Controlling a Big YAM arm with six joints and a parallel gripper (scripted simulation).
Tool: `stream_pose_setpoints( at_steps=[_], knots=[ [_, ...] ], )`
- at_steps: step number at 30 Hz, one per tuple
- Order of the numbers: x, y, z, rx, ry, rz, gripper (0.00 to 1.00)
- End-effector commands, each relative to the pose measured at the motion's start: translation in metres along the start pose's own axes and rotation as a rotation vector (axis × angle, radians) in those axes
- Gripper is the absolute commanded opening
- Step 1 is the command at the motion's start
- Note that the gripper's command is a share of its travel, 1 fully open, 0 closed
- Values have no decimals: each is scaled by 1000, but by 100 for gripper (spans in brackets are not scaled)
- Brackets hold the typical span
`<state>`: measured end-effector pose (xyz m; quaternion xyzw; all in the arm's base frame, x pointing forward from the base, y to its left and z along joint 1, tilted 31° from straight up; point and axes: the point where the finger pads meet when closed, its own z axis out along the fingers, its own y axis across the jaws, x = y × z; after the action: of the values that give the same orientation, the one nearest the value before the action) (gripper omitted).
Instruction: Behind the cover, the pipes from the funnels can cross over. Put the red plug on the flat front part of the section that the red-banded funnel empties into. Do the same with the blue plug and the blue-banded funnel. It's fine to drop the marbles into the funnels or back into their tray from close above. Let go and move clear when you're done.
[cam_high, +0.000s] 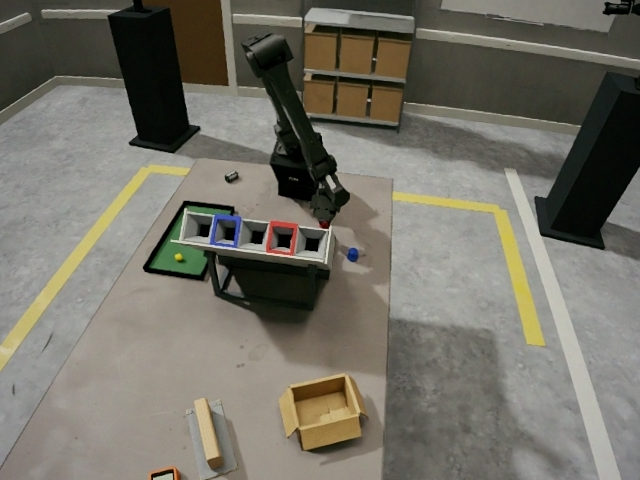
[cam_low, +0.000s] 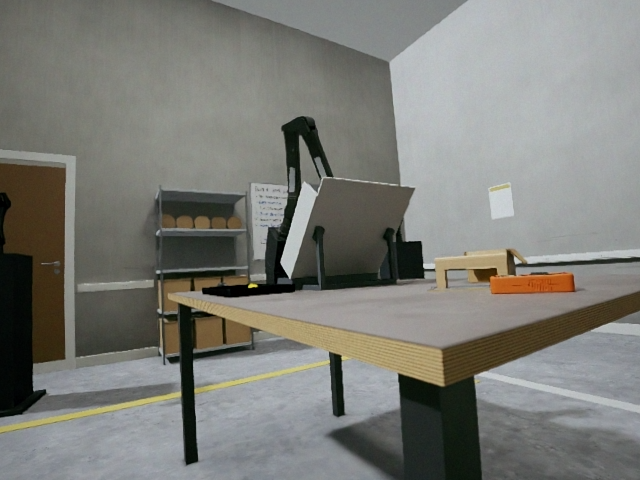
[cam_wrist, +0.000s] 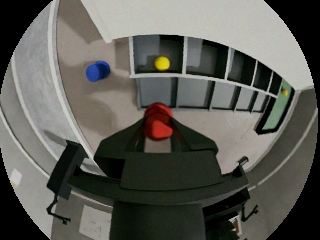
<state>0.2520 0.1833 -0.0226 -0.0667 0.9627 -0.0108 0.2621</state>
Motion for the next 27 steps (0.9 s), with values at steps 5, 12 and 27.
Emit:
stream_pose_setpoints(
  at_steps=[5,12,27],
  knots=[
    [-6,1,16,-2,-7,-1,0],
    [-6,1,32,-2,-7,-1,0],
    [-3,0,50,1,-3,-6,0]
  ],
)
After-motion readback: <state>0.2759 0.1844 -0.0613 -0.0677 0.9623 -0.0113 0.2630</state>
